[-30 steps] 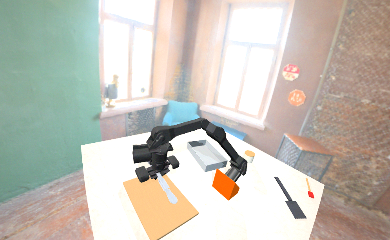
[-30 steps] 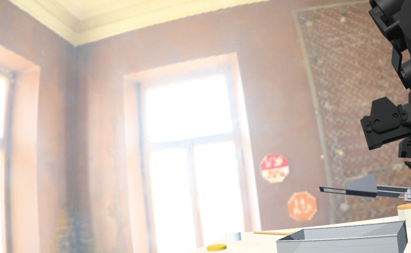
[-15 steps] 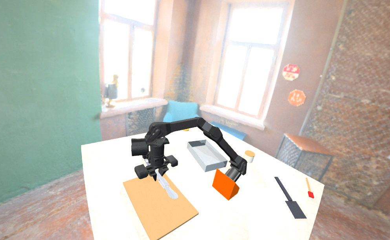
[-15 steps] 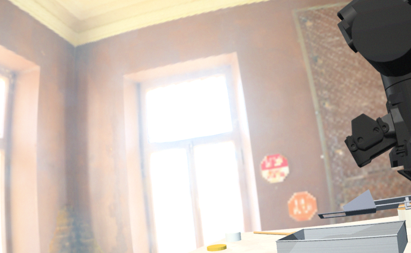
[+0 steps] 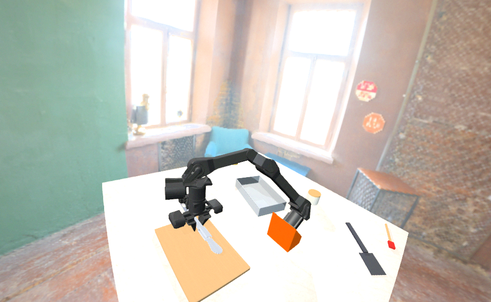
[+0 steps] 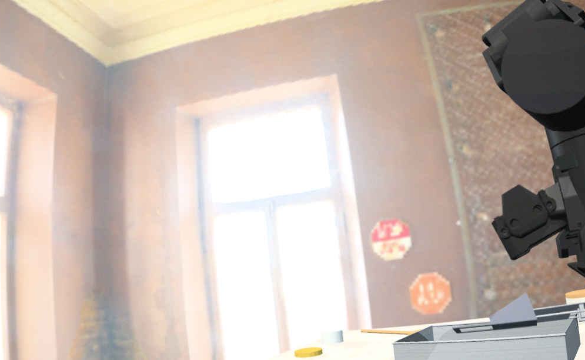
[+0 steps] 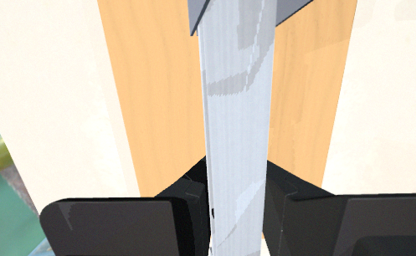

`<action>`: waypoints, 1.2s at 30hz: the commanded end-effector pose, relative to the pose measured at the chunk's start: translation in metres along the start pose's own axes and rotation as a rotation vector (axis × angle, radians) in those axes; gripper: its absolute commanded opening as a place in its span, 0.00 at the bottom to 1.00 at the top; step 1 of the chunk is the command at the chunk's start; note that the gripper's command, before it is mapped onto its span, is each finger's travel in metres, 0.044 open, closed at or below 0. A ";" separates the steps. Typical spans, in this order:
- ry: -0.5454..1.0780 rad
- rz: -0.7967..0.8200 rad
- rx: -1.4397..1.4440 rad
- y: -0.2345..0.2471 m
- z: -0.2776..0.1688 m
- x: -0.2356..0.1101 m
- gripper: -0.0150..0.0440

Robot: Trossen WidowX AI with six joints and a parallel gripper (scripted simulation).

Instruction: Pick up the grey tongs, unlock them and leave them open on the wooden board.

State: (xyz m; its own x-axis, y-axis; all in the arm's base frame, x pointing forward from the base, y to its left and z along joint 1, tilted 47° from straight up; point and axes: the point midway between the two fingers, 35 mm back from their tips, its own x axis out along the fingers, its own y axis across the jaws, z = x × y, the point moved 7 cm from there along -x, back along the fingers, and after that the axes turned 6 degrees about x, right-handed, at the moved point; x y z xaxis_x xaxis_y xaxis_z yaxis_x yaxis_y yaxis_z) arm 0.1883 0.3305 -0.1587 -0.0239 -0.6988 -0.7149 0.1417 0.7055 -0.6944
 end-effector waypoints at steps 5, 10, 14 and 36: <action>-0.004 -0.002 -0.007 0.000 0.000 0.014 0.00; -0.004 0.000 -0.007 0.000 0.001 0.022 0.00; -0.004 0.001 -0.008 0.000 0.001 0.029 0.00; -0.007 0.009 -0.009 -0.004 0.000 0.064 0.00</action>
State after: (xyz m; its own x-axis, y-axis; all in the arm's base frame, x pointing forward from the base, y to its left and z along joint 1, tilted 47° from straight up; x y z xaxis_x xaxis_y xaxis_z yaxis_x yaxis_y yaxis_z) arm 0.1869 0.2879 -0.1988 -0.0185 -0.6899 -0.7236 0.1391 0.7149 -0.6852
